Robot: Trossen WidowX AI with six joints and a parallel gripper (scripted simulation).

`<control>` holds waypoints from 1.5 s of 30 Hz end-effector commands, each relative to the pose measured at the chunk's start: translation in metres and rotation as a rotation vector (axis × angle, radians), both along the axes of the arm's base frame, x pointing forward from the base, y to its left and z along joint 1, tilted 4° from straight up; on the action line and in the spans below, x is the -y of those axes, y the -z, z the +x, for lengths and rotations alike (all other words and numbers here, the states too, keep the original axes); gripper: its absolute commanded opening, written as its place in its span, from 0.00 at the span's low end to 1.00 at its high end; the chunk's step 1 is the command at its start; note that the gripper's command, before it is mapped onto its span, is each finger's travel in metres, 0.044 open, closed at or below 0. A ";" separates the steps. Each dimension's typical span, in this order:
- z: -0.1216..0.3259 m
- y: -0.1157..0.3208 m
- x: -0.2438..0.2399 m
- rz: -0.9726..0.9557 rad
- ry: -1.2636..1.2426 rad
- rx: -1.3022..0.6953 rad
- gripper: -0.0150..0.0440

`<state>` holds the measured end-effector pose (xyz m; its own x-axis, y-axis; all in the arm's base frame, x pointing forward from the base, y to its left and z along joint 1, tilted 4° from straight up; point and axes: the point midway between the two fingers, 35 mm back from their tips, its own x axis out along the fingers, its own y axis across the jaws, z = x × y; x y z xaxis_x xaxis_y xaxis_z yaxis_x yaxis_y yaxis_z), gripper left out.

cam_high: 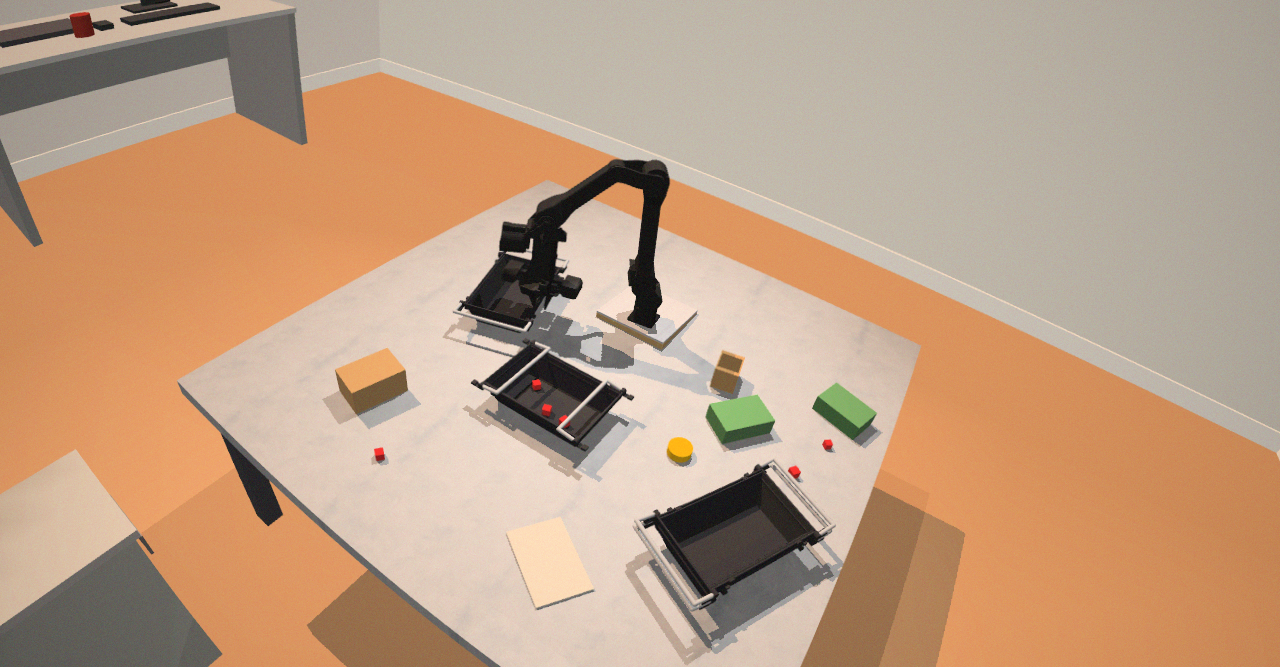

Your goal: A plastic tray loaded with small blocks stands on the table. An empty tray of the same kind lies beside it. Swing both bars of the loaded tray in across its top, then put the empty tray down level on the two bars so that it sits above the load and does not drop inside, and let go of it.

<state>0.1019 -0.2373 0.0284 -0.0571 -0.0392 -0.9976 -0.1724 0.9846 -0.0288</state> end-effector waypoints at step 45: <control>0.016 -0.110 0.019 0.004 -0.007 0.001 0.25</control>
